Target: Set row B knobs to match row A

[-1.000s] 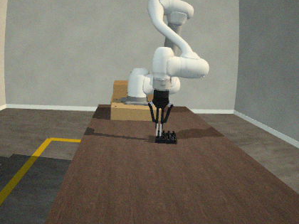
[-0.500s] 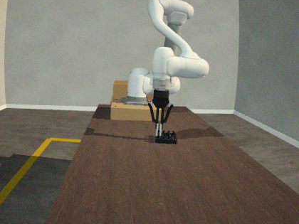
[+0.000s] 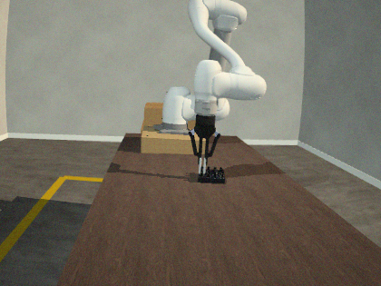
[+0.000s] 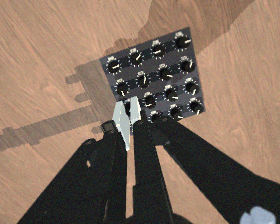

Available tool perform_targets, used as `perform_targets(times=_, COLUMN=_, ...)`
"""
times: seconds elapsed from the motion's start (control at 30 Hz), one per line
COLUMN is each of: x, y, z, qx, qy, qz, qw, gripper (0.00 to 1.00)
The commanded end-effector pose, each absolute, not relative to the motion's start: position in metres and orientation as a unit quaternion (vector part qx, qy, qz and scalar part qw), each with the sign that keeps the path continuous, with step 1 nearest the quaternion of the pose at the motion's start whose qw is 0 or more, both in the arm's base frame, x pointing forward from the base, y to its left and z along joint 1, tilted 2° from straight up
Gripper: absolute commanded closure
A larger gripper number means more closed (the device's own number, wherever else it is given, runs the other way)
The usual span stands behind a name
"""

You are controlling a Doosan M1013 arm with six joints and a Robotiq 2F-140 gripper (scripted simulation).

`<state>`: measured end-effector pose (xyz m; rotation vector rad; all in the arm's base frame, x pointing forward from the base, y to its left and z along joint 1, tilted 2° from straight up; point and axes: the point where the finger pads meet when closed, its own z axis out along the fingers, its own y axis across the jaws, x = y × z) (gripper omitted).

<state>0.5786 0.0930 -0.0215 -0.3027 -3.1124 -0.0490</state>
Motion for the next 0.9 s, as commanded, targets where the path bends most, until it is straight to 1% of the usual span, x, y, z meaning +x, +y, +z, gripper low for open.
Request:
perform_targets(times=0.0, x=0.5786, y=0.0931, z=-0.0214, qx=-0.111, qy=-0.994, qz=-0.016, qw=0.007, gripper=0.95)
perform_targets(times=0.43, x=0.5786, y=0.0931, z=-0.0214, qx=-0.192, qy=-0.981, qz=-0.015, qw=0.009, gripper=0.95)
perform_targets(times=0.87, x=0.5786, y=0.0931, z=-0.0214, qx=-0.332, qy=-0.943, qz=-0.014, qw=0.011, gripper=0.95)
